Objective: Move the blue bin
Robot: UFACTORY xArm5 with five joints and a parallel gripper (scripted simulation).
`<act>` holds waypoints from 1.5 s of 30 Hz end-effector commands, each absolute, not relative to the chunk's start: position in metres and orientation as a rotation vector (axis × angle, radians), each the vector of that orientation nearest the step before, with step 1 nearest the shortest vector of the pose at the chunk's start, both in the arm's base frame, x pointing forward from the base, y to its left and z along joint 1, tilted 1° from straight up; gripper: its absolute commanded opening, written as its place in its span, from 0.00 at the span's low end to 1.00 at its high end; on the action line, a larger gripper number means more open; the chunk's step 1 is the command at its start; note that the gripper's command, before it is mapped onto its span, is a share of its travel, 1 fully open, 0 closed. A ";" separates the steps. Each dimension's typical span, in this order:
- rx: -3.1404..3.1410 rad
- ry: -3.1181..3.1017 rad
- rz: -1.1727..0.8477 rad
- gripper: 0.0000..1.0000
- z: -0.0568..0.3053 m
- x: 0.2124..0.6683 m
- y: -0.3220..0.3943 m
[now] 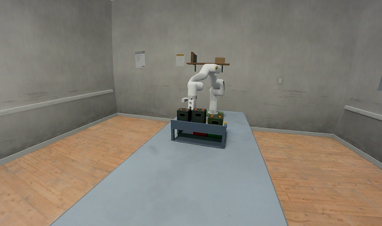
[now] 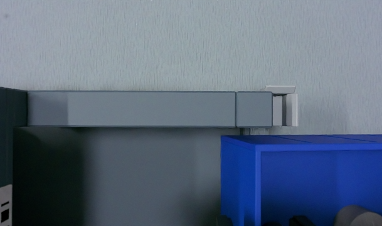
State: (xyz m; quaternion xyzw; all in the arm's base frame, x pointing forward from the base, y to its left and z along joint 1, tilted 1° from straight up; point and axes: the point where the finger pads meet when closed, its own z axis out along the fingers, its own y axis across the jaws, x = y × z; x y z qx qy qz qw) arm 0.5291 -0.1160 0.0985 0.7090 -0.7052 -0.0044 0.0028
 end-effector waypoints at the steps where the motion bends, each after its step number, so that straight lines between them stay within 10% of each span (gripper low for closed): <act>1: 2.231 -2.219 -0.016 0.34 0.098 0.530 -0.116; 45: 2.231 -2.219 -0.016 0.34 0.079 0.530 -0.116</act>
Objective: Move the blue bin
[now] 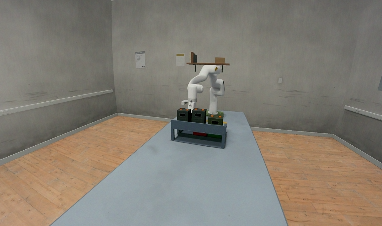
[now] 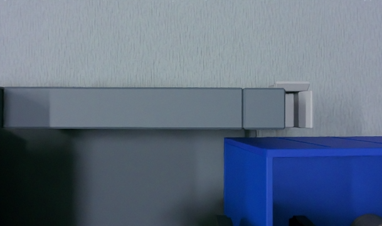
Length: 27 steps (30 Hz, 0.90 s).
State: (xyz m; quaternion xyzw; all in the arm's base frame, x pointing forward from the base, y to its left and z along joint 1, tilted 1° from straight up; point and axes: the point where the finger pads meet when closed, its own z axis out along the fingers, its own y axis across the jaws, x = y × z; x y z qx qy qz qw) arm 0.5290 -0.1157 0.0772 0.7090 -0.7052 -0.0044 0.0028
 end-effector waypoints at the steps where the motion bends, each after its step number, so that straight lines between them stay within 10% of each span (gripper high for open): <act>1: 2.231 -2.219 -0.016 0.34 0.079 0.530 -0.116; 17: 2.231 -2.219 -0.016 0.34 0.079 0.530 -0.116; 18: 2.225 -2.213 -0.008 0.12 0.079 0.530 -0.116; 27: 2.225 -2.213 -0.008 0.12 0.079 0.530 -0.116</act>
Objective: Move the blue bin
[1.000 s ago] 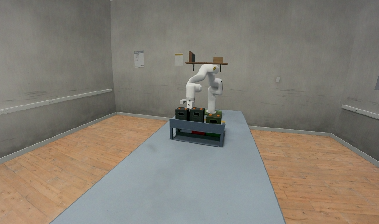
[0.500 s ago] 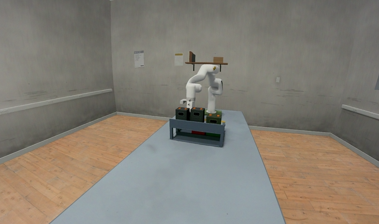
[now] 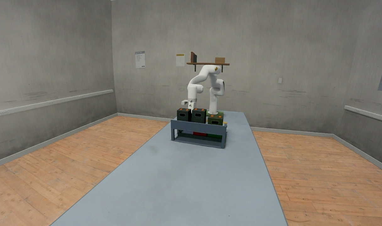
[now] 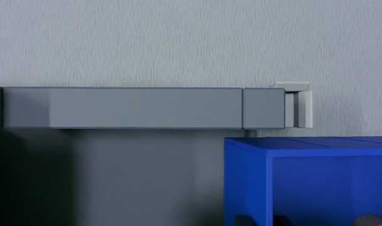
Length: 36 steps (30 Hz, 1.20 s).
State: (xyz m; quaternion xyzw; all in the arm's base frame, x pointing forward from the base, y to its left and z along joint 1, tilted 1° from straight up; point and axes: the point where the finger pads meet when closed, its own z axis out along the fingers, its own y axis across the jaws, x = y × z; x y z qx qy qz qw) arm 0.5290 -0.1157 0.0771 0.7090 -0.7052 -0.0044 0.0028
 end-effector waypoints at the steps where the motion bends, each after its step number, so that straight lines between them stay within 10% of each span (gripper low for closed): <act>1: 2.225 -2.213 -0.008 0.12 0.079 0.530 -0.116; 36: 2.225 -2.213 -0.007 0.09 0.079 0.531 -0.116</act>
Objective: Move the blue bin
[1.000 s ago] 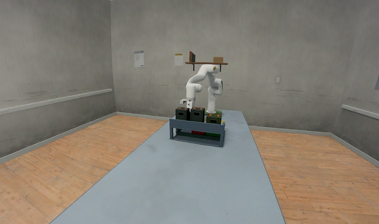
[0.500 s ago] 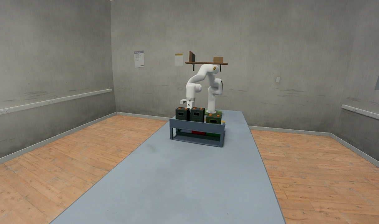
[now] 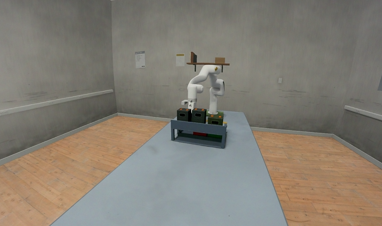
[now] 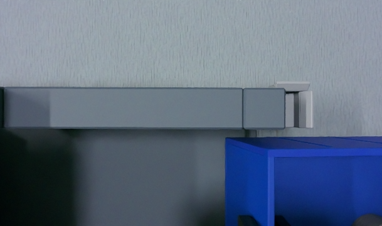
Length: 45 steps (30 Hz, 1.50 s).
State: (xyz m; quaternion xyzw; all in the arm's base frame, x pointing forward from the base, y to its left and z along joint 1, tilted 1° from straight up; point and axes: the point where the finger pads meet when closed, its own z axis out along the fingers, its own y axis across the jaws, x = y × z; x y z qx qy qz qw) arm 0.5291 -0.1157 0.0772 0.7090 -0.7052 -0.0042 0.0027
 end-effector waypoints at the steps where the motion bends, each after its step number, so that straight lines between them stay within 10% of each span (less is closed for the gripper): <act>1: 2.225 -2.213 -0.007 0.09 0.079 0.531 -0.116; 45: 2.225 -2.213 -0.008 0.04 0.079 0.530 -0.116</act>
